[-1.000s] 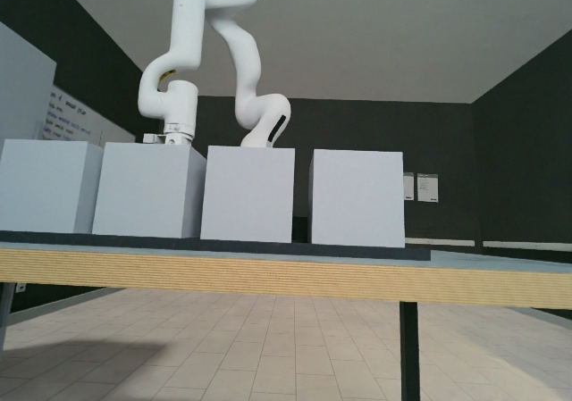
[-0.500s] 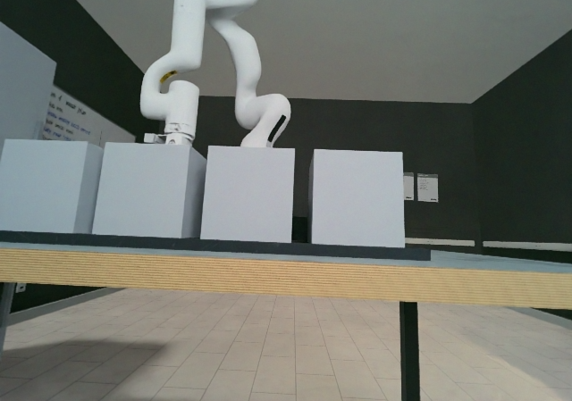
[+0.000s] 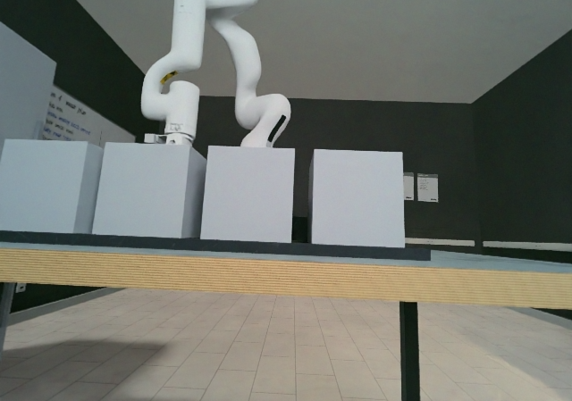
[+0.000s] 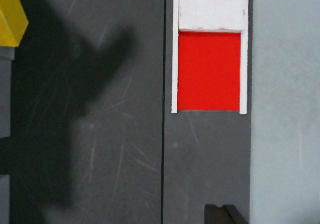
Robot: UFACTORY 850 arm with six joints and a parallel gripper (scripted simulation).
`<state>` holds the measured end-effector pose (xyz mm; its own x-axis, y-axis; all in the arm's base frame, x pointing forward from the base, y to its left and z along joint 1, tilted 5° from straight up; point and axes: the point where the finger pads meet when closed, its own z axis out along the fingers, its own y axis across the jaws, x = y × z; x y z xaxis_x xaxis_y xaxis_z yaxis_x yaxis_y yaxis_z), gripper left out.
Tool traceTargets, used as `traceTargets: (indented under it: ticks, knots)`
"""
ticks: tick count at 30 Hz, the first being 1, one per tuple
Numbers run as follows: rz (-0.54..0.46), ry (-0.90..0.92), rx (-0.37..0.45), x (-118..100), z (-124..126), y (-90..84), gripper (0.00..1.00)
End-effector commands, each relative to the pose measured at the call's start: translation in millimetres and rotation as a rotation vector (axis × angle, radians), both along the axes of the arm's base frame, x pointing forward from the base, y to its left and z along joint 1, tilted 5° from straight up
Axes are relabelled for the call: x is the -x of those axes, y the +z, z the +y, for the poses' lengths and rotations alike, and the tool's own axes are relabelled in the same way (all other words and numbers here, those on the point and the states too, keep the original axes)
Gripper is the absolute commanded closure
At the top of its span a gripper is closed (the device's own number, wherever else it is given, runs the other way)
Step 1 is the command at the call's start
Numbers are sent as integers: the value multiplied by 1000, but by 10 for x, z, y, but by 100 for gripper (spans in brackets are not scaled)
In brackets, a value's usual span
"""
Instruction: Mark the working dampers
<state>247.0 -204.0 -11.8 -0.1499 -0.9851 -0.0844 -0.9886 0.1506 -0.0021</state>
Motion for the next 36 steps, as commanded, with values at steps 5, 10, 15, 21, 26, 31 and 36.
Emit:
traceTargets:
  ticks: [5,10,15,21,26,31,36]
  knots:
    - [-1,0,2,-4,-2,-16,100]
    - [-1,0,3,-3,0,-34,100]
    - [-1,0,3,-3,2,-53,100]
    - [-1,0,3,-2,6,-97,100]
    - [-1,0,3,0,11,-139,100]
    - [-1,0,3,0,13,-163,100]
    - [-1,0,3,1,18,-202,100]
